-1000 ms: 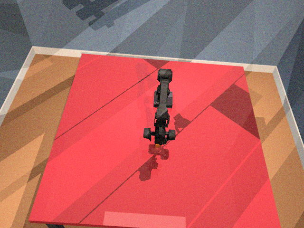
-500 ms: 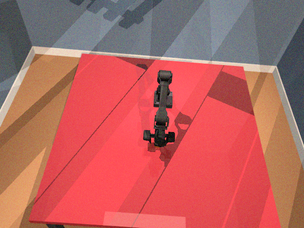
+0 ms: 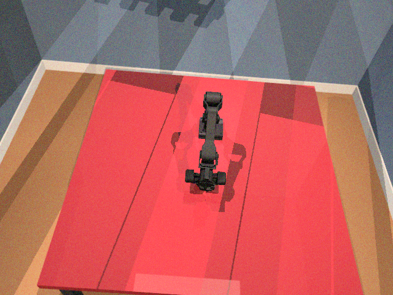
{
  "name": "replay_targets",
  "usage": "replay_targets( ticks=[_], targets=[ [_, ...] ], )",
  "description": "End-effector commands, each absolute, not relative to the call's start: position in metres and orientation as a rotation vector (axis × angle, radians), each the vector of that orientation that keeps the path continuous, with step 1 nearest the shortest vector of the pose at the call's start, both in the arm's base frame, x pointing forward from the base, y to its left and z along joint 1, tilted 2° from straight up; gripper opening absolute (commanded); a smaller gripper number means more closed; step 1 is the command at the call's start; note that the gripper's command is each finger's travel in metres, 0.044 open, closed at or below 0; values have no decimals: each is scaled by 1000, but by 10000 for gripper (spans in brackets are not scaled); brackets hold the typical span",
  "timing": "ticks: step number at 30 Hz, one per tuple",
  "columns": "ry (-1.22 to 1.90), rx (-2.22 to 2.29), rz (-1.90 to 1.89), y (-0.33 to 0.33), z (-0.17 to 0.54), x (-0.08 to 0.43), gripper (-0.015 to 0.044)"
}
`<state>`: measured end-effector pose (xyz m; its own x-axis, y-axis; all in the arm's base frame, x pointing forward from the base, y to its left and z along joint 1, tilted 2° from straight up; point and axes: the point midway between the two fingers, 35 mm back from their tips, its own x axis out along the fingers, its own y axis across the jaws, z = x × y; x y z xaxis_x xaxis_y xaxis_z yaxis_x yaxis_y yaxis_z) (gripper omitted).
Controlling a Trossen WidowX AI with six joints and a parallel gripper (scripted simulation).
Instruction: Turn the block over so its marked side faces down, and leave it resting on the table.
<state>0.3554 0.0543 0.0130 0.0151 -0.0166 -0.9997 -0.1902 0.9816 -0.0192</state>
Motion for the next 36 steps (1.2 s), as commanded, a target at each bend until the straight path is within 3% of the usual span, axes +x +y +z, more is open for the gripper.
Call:
replay_targets(
  ticks=[1,17,23,36],
  targets=[
    [1550,-167,131,53,13,356,125],
    [1550,-167,131,53,14,356,0],
    [1550,-167,131,54,43,355,0],
    [1421,-154,140,54,37,358,0]
  ],
)
